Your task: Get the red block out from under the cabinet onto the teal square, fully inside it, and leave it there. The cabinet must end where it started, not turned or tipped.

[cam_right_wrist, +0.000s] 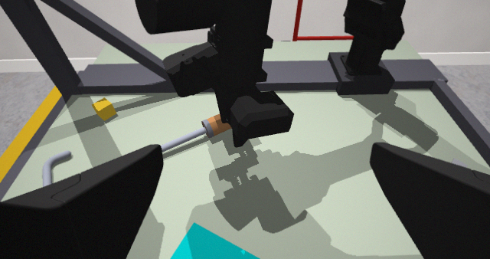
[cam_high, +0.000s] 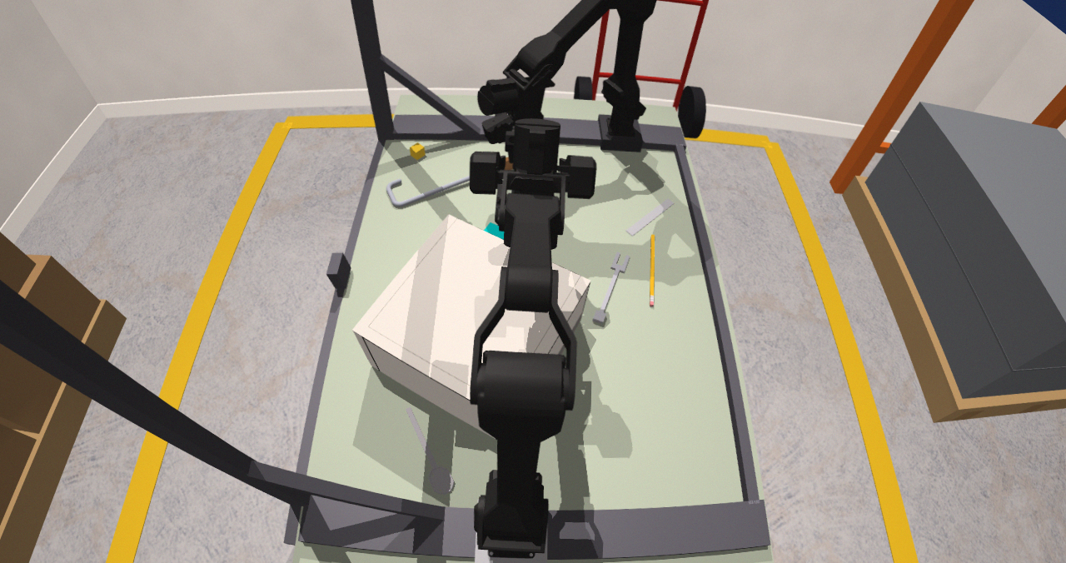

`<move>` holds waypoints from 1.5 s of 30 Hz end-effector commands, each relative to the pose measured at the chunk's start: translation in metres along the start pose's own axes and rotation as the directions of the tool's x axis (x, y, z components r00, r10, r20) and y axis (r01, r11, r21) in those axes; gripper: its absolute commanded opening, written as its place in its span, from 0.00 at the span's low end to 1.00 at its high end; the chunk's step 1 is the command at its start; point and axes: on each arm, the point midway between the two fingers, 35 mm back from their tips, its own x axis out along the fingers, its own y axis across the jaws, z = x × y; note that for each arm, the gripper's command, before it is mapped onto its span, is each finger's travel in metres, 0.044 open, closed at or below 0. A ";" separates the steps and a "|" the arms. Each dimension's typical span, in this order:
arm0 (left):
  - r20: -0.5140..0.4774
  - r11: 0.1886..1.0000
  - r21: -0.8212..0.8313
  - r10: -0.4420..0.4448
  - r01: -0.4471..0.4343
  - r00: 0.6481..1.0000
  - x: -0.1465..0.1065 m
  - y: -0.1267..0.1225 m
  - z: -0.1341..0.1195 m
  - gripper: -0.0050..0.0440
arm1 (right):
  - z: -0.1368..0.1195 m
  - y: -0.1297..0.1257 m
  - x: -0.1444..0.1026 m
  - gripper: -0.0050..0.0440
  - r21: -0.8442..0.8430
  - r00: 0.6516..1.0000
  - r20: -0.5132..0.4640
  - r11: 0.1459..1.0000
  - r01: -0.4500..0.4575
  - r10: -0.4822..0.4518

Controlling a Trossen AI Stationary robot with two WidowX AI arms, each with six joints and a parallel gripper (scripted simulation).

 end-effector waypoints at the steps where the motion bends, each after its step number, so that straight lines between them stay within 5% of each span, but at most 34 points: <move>1: -0.006 0.986 -0.151 -0.064 0.063 0.998 -0.017 -0.013 -0.010 0.62 | 0.016 0.001 -0.007 1.00 0.001 0.999 0.038 1.000 -0.003 0.003; 11: -0.165 0.983 -0.153 -0.124 0.099 0.978 -0.011 -0.059 -0.039 0.62 | 0.016 0.001 -0.007 1.00 0.001 0.999 0.038 1.000 -0.003 0.003; 28: -0.165 0.984 -0.149 -0.122 0.098 0.979 0.032 -0.066 -0.044 0.49 | 0.016 0.001 -0.007 1.00 0.001 0.999 0.038 1.000 -0.003 0.003; 43: -0.146 0.984 -0.149 -0.118 0.096 0.982 0.029 -0.064 -0.039 0.27 | 0.016 0.001 -0.007 1.00 0.001 0.999 0.038 1.000 -0.003 0.003; 45: -0.144 0.984 -0.148 -0.118 0.097 0.983 0.028 -0.062 -0.042 0.33 | 0.016 0.001 -0.007 1.00 0.001 0.999 0.038 1.000 -0.003 0.003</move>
